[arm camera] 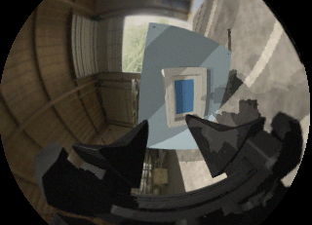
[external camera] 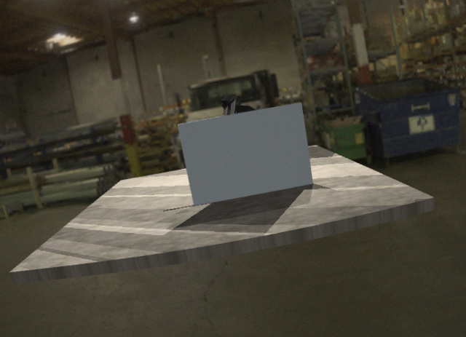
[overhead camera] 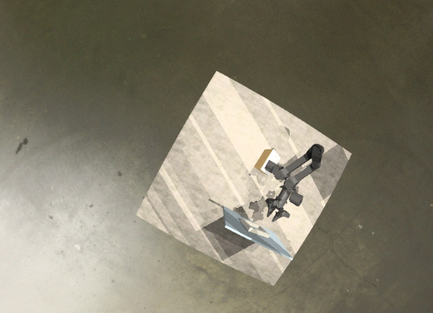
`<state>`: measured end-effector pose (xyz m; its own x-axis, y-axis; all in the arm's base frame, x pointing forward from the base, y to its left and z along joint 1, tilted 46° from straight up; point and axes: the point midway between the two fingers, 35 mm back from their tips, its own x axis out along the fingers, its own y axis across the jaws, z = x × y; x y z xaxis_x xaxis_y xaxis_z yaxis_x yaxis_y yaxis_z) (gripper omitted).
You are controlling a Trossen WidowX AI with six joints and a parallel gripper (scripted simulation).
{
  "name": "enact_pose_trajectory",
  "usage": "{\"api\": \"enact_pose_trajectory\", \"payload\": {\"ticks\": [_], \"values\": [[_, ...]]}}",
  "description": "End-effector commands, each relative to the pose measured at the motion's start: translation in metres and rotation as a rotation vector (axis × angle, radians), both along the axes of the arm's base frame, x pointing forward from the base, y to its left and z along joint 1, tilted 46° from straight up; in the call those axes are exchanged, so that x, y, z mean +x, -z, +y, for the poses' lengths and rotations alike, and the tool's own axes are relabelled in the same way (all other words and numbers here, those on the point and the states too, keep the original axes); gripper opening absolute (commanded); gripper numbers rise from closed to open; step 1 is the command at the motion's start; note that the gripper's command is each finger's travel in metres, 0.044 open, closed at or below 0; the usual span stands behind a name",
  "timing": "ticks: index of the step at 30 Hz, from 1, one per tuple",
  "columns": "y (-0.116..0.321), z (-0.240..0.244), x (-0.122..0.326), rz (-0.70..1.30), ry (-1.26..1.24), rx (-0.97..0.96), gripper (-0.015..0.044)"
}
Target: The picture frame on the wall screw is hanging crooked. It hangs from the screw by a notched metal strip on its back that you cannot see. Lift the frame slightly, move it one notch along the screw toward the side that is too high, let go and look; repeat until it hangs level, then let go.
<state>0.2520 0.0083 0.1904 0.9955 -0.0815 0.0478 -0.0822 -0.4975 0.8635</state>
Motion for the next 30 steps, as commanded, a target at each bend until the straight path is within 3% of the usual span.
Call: {"api": "enact_pose_trajectory", "payload": {"ticks": [1,21,30], "values": [[0.02,0.014,0.0,0.026,0.005,-0.015,0.026],[0.02,0.014,0.0,0.025,0.005,-0.015,0.026],[0.01,0.014,0.034,0.01,0.007,-0.006,0.026]]}}
